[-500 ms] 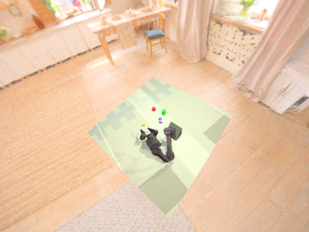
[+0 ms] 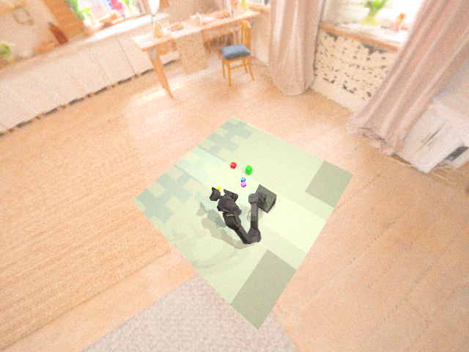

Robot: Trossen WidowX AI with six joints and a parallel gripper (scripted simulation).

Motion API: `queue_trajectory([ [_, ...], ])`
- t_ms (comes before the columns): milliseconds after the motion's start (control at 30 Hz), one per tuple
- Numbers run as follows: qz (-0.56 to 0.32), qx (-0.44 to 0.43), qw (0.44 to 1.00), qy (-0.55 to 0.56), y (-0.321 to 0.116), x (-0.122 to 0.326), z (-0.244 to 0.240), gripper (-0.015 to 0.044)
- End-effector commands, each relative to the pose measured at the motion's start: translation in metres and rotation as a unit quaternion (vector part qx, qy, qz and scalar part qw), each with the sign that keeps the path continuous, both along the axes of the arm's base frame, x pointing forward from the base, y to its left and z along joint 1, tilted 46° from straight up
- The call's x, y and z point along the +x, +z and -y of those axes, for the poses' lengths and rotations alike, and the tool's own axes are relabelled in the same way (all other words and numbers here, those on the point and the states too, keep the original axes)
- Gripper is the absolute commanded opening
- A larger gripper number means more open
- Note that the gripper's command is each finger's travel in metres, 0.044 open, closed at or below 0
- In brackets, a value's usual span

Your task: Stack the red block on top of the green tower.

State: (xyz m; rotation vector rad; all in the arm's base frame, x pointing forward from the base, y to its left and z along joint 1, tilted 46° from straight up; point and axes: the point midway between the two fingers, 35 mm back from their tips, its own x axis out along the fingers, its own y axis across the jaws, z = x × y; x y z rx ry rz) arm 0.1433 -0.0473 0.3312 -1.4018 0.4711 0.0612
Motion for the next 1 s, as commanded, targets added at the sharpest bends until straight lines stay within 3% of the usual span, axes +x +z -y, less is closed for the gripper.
queue_trajectory([
  [0, -0.013, 0.037, 0.999, -0.004, 0.002, 0.008, 0.013, 0.0440],
  [967, -0.131, 0.283, 0.948, -0.062, -0.034, 0.082, 0.117, 0.0440],
])
